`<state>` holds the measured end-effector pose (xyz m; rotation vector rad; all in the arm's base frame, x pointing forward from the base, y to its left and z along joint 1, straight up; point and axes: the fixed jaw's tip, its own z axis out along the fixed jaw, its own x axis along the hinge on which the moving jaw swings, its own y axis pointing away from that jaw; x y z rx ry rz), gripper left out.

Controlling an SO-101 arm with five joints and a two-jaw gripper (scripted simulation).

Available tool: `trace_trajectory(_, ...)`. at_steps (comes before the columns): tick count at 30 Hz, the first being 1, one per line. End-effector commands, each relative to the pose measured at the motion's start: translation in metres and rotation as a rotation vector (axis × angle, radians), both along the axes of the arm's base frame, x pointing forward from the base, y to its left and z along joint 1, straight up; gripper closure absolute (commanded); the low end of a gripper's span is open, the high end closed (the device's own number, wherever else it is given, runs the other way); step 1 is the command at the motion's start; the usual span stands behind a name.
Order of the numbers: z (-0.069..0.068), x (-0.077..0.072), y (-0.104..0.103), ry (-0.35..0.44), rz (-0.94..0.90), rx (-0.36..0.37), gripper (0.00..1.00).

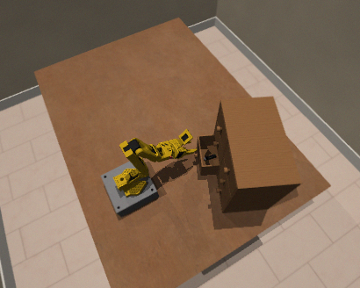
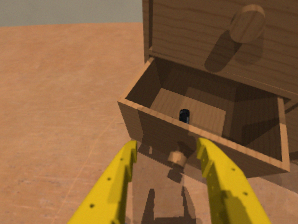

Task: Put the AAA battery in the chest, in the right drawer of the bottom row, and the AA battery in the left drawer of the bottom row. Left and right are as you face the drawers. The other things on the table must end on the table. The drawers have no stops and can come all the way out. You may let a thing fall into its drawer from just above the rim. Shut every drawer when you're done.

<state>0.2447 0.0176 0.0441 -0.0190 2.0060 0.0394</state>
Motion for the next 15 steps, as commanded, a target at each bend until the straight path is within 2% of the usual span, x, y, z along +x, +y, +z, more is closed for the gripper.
trace_trajectory(1, -0.005, 0.001, -0.002, -0.016, -0.005, -0.007, 0.79)
trace_trajectory(13, -0.032, -0.011, -0.002, -0.022, -0.005, -0.007, 0.79)
trace_trajectory(15, -0.032, -0.011, -0.002, -0.022, -0.005, -0.007, 0.79)
